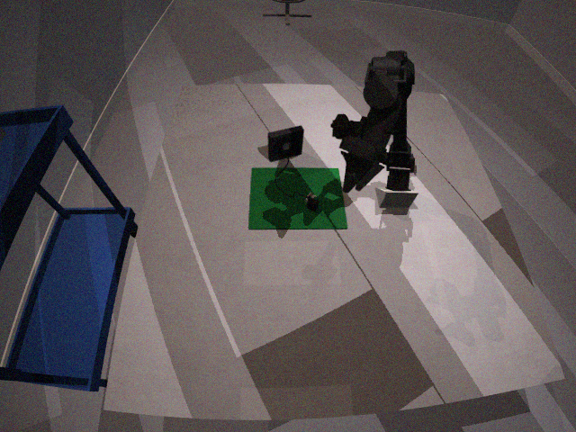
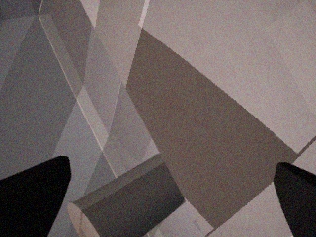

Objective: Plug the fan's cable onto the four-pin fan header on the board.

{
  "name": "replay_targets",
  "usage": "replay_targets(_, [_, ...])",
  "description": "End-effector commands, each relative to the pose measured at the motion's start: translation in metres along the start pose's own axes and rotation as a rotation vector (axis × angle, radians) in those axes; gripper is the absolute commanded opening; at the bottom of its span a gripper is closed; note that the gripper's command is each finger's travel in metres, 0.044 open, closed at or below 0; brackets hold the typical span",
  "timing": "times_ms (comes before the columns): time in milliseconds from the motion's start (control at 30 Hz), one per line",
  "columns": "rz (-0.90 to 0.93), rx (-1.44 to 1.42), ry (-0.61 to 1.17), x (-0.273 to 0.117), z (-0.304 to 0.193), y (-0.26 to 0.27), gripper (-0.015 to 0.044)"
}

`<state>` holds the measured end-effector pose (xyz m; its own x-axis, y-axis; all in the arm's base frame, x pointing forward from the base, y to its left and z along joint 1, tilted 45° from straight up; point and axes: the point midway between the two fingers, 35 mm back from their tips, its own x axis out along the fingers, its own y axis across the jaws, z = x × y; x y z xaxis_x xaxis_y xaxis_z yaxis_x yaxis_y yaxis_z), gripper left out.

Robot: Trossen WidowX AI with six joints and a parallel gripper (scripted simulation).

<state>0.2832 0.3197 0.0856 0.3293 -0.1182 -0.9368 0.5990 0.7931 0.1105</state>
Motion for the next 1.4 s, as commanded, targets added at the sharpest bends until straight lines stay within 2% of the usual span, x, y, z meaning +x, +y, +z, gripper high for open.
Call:
replay_targets(0, [-0.178, -0.031, -0.057, 0.020, 0.039, -0.036, 0.0440])
replay_targets(333, [-0.722, -0.158, -0.070, 0.037, 0.134, -0.155, 0.0440])
replay_targets(600, [-0.732, -0.161, -0.068, 0.042, 0.137, -0.160, 0.0440])
replay_targets(900, [-0.748, -0.164, -0.067, 0.109, 0.148, -0.222, 0.0440])
replay_targets(1367, [-0.748, -0.164, -0.067, 0.121, 0.150, -0.233, 0.0440])
